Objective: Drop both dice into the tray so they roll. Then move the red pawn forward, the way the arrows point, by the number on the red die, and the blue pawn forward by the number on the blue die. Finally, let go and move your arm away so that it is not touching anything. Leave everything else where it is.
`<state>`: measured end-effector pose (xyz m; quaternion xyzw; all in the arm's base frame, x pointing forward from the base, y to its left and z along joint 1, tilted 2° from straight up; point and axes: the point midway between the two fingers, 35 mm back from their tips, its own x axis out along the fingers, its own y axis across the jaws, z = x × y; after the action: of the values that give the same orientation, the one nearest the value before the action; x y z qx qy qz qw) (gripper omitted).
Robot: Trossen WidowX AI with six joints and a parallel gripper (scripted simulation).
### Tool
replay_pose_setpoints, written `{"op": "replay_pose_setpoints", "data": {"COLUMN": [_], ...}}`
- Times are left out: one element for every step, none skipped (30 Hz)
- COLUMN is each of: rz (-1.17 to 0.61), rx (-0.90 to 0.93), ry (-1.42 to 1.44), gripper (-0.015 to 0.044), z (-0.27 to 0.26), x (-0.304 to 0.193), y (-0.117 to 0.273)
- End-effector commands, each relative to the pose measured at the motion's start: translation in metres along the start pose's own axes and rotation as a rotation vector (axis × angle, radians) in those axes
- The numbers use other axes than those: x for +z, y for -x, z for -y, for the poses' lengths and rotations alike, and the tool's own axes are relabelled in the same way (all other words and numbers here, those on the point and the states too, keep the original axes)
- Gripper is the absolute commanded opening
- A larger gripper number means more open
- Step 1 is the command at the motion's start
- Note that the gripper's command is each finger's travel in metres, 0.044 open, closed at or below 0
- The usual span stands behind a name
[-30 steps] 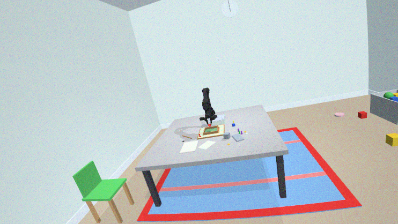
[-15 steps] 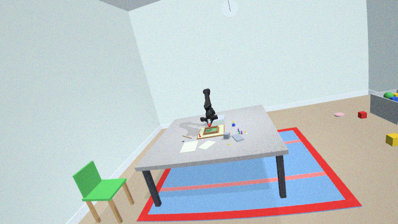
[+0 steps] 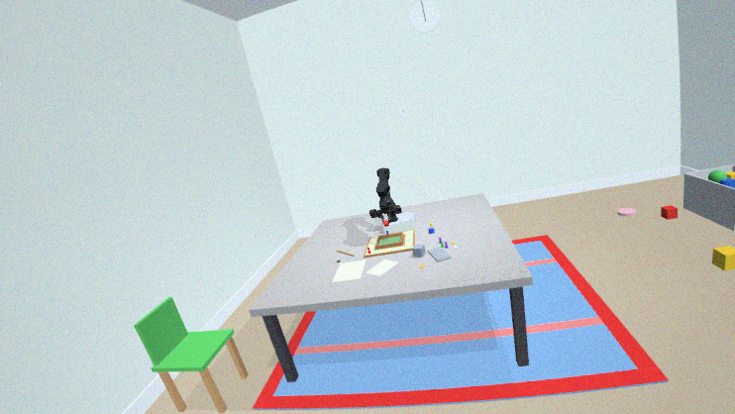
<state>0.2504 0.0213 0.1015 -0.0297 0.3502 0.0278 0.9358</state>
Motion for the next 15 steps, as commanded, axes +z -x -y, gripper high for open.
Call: {"op": "replay_pose_setpoints", "data": {"rz": [0.003, 0.0, 0.0, 0.0, 0.0, 0.0, 0.0, 0.0, 0.0, 0.0, 0.0, 0.0, 0.0, 0.0, 0.0], "rx": [-0.005, 0.0, 0.0, 0.0, 0.0, 0.0, 0.0, 0.0, 0.0, 0.0, 0.0, 0.0, 0.0, 0.0, 0.0], "ry": [-0.003, 0.0, 0.0, 0.0, 0.0, 0.0, 0.0, 0.0, 0.0, 0.0, 0.0, 0.0, 0.0, 0.0, 0.0], "gripper": [0.0, 0.0, 0.0, 0.0, 0.0, 0.0, 0.0, 0.0, 0.0, 0.0, 0.0026, 0.0053, 0.0079, 0.0105, 0.0131], "z": [0.0008, 0.0, 0.0, 0.0, 0.0, 0.0, 0.0, 0.0, 0.0, 0.0, 0.0, 0.0, 0.0, 0.0, 0.0], "x": [0.0008, 0.0, 0.0, 0.0, 0.0, 0.0, 0.0, 0.0, 0.0, 0.0, 0.0, 0.0, 0.0, 0.0, 0.0], "y": [0.0014, 0.0003, 0.0003, 0.0003, 0.0003, 0.0003, 0.0003, 0.0003, 0.0003, 0.0003, 0.0003, 0.0003, 0.0003, 0.0003, 0.0003]}}
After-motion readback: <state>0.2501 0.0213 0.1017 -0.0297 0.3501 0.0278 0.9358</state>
